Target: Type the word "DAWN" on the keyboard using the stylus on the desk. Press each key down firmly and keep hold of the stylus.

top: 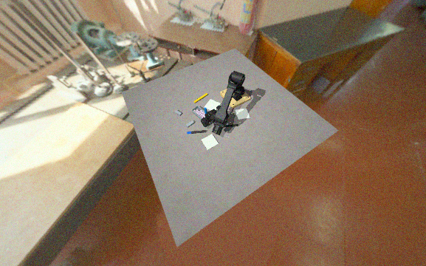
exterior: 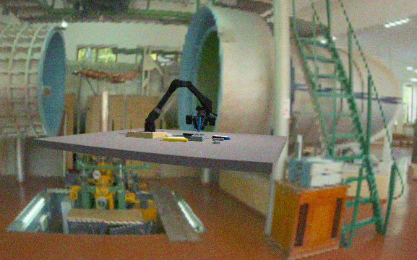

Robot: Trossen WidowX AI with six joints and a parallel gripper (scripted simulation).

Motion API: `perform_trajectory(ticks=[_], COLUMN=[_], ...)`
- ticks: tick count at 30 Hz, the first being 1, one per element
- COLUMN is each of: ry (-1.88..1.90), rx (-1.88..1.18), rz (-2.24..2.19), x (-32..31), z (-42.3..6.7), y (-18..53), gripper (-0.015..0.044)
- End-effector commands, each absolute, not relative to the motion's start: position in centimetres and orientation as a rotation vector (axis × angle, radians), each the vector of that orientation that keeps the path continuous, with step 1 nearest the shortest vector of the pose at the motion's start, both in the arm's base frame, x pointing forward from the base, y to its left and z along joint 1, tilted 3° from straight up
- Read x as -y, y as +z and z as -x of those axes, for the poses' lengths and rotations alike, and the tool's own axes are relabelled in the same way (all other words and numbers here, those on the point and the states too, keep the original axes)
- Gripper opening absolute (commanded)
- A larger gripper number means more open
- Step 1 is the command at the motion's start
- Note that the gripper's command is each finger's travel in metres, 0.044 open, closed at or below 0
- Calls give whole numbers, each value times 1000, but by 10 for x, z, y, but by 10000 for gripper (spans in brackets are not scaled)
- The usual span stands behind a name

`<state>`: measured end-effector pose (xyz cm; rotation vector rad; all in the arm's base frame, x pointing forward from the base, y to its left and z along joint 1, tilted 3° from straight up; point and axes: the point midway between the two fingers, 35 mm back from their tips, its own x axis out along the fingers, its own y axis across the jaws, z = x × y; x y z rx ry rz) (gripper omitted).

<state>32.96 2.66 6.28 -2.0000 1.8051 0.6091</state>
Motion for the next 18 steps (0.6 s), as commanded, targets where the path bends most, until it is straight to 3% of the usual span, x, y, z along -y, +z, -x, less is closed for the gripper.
perform_trajectory(ticks=[1, 18], ry=[598, 598], rx=[-1795, -1797], rz=[1992, 1989], x=[-26, -25], z=[-331, -330], y=[83, 93], gripper=[81, 81])
